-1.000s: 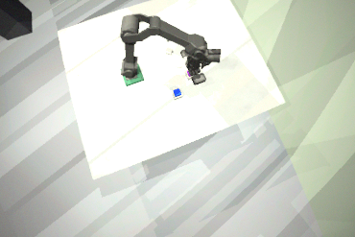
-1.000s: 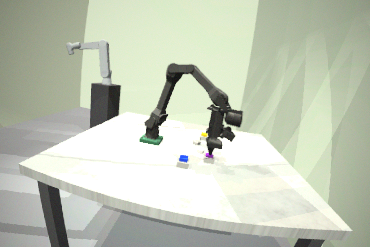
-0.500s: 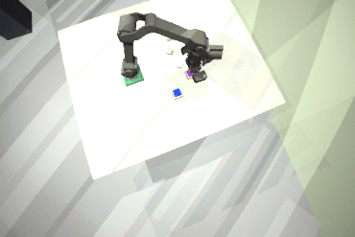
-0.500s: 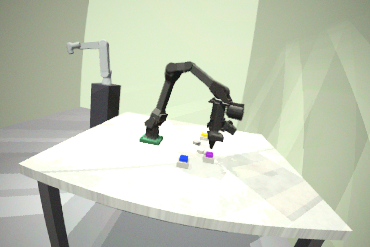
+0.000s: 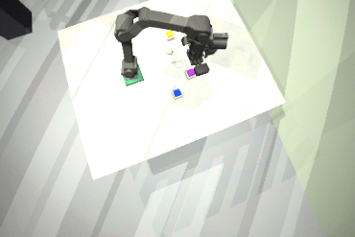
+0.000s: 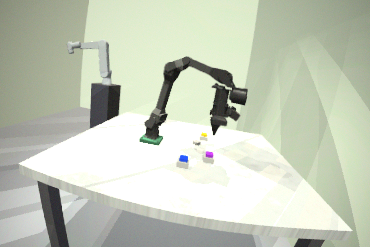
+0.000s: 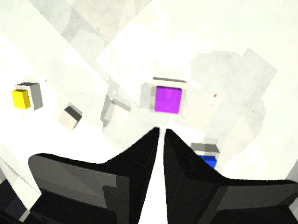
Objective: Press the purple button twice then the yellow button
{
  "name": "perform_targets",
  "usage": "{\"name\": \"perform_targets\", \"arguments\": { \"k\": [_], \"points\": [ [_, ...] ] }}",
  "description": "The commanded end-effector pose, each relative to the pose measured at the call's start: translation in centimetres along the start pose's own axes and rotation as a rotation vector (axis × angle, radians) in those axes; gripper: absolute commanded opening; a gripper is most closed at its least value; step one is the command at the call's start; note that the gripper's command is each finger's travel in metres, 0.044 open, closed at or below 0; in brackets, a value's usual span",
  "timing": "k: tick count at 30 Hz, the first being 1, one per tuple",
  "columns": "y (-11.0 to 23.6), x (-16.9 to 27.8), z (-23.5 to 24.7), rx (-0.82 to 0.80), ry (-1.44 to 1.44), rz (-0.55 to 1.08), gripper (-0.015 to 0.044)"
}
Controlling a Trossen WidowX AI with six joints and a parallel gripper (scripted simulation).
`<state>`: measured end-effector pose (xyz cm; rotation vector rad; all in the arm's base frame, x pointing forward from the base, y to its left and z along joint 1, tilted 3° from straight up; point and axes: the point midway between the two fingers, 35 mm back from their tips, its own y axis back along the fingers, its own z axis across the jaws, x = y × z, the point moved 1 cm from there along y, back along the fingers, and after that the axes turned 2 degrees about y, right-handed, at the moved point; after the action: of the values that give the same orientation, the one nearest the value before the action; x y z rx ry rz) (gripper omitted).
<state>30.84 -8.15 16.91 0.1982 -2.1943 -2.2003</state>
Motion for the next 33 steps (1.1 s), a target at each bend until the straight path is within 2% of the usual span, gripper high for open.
{"name": "perform_targets", "arguments": {
  "k": [1,8,15,21,27,33],
  "points": [
    [0.2,-1.2,4.4,-0.006,0.013,-0.001,0.0020],
    [0.3,-1.5,15.0,-0.016,0.012,0.000,0.0020],
    [0.6,1.6,24.8,-0.027,0.012,-0.001,0.0020],
    [0.4,2.0,25.7,-0.028,0.012,-0.001,0.0020],
    [-5.3,2.0,25.8,-0.028,0.012,-0.001,0.0020],
    [-5.6,2.0,25.8,-0.028,0.012,-0.001,0.0020]
  ]
}}
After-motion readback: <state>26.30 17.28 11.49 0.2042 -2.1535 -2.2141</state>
